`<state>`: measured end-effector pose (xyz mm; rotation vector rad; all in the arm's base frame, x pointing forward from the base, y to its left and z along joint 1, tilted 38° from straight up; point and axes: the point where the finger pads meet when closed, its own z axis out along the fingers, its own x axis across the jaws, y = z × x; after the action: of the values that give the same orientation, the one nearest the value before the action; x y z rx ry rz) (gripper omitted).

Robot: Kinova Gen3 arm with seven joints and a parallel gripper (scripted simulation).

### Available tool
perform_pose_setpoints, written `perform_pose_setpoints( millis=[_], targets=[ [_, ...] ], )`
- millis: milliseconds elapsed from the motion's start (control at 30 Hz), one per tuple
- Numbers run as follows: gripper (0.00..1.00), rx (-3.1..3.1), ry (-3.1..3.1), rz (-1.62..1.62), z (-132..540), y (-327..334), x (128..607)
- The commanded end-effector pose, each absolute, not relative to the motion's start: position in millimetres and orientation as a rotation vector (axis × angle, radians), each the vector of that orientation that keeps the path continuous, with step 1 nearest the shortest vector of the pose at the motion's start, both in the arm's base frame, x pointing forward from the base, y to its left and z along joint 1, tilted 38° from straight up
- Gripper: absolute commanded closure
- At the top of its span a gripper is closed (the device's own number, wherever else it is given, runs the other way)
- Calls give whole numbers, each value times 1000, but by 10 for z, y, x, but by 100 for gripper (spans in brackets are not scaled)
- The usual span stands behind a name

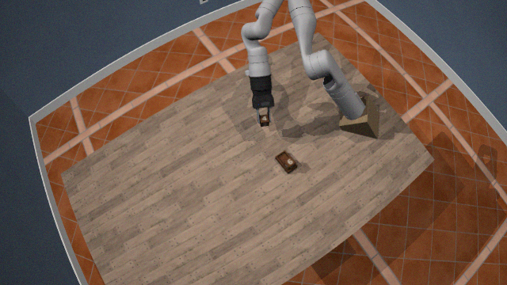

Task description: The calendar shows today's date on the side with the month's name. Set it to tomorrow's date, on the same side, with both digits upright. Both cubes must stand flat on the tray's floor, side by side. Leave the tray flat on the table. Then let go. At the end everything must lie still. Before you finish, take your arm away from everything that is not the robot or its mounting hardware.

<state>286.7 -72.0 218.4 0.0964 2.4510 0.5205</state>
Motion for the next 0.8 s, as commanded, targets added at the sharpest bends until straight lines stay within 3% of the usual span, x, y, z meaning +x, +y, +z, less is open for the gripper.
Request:
perform_pose_setpoints(
  millis=[0,767],
  targets=[
    [40,93,2453,524,2154,-717,2880],
    [40,93,2453,524,1877,-859,3041]
  ],
)
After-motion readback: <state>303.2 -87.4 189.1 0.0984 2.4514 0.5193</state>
